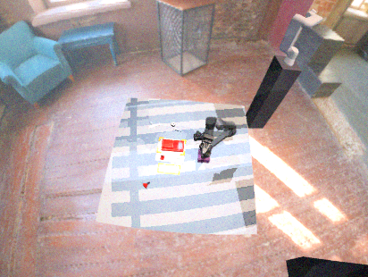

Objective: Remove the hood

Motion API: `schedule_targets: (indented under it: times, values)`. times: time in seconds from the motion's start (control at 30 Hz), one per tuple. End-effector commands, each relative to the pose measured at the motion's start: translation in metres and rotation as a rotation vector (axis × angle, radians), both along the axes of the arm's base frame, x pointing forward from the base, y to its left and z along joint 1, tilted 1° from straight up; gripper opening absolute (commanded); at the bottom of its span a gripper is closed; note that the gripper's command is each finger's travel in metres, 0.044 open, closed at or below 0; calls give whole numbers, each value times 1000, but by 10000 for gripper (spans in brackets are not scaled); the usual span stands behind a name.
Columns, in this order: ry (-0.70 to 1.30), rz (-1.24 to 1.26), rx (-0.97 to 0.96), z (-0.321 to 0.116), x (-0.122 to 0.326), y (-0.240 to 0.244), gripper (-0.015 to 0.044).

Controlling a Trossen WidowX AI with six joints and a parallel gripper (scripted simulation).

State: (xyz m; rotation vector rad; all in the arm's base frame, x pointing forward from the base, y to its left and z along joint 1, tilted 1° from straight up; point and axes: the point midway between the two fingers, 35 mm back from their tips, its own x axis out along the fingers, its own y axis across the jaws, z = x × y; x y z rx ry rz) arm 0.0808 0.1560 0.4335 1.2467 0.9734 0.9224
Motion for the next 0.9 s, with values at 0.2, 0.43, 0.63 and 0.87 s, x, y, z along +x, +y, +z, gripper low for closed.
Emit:
schedule_targets:
  times: [0.2, 0.43, 0.63, 0.87]
  values:
    - [-25, -133, -131, -20, 56, 0, 404]
    - [-40, -268, -326, -54, 123, -13, 440]
    - [-32, -346, -511, -89, 173, -36, 440]
    - [2, -388, -742, -137, 220, -74, 440]
